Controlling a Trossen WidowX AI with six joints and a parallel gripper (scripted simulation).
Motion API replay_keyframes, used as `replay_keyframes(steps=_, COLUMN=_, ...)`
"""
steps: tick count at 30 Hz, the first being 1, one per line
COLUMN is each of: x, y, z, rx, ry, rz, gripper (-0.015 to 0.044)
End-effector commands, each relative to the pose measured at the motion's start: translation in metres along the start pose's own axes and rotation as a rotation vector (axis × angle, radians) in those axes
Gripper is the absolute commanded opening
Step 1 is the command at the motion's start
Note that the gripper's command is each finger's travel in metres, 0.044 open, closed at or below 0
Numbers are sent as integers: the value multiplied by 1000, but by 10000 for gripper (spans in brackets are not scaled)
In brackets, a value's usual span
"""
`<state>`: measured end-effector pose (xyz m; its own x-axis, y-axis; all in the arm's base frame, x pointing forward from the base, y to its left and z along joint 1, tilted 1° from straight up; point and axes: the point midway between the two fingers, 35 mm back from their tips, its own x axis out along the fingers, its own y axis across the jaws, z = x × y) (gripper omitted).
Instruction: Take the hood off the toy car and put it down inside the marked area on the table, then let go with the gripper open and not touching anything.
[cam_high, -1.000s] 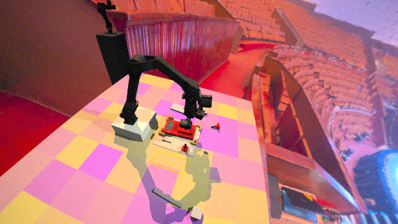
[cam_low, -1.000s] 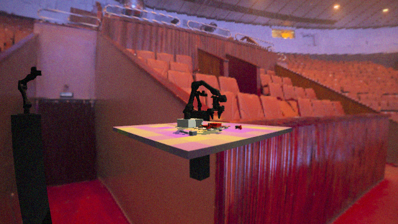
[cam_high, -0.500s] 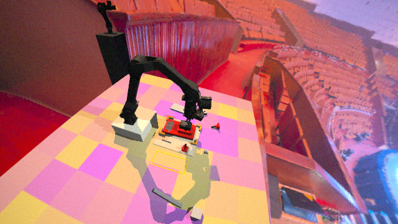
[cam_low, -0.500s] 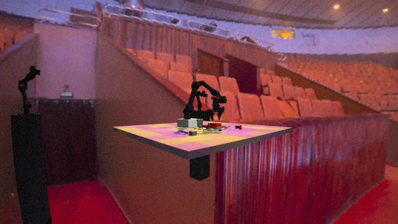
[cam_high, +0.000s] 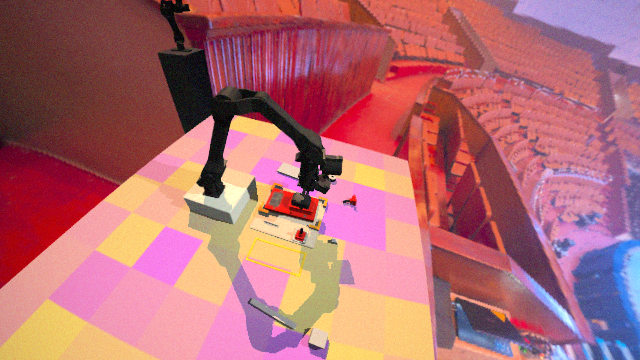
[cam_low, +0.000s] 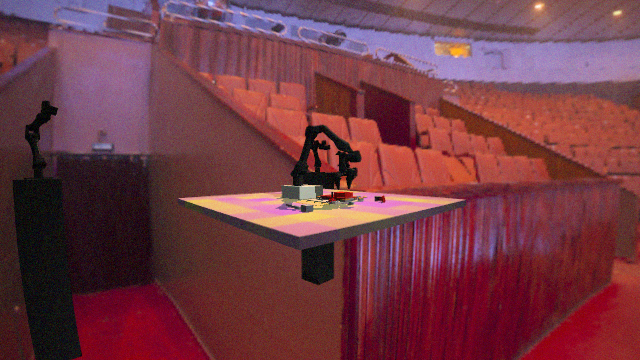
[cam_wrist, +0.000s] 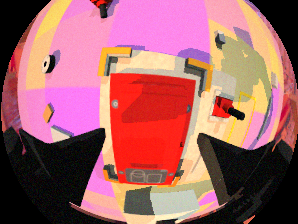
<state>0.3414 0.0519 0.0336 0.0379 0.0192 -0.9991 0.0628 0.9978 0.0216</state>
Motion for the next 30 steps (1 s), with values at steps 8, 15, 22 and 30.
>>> replay_keyframes(steps=8, x=10, y=0, z=-4, rx=-3, ry=9, rz=1, gripper=440)
replay_keyframes(steps=15, x=15, y=1, z=-4, rx=-3, ry=9, rz=1, gripper=440)
replay_keyframes(steps=22, x=16, y=1, z=-5, rx=-3, ry=9, rz=1, gripper=440)
replay_keyframes(steps=30, x=20, y=1, z=-4, rx=-3, ry=9, rz=1, gripper=440)
